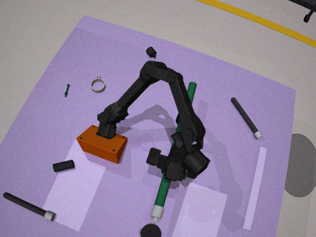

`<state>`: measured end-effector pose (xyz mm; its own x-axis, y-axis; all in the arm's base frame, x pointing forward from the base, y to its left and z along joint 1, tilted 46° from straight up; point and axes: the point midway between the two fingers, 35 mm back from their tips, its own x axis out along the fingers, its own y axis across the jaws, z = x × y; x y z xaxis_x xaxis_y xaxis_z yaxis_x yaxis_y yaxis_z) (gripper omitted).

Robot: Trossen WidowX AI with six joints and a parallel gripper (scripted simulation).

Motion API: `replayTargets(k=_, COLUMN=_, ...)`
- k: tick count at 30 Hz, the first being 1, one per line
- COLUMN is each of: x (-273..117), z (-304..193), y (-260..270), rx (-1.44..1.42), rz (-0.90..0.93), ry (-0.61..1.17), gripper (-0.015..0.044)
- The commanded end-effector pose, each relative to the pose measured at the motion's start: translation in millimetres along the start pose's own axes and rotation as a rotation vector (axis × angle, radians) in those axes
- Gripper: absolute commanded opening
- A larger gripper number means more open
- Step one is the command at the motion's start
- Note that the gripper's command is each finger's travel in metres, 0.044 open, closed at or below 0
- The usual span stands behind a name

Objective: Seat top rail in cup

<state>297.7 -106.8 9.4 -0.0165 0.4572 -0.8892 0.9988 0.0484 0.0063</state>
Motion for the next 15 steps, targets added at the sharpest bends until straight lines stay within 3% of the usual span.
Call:
replayTargets(k=1, x=-3.3, z=5.8, y=-0.4, rx=0.002, rz=0.003, ry=-0.014, gripper=0.0000)
replayTargets(k=15, x=-4.1, z=9.0, y=-0.5, rx=0.002, rz=0.003, ry=-0.014, gripper=0.0000)
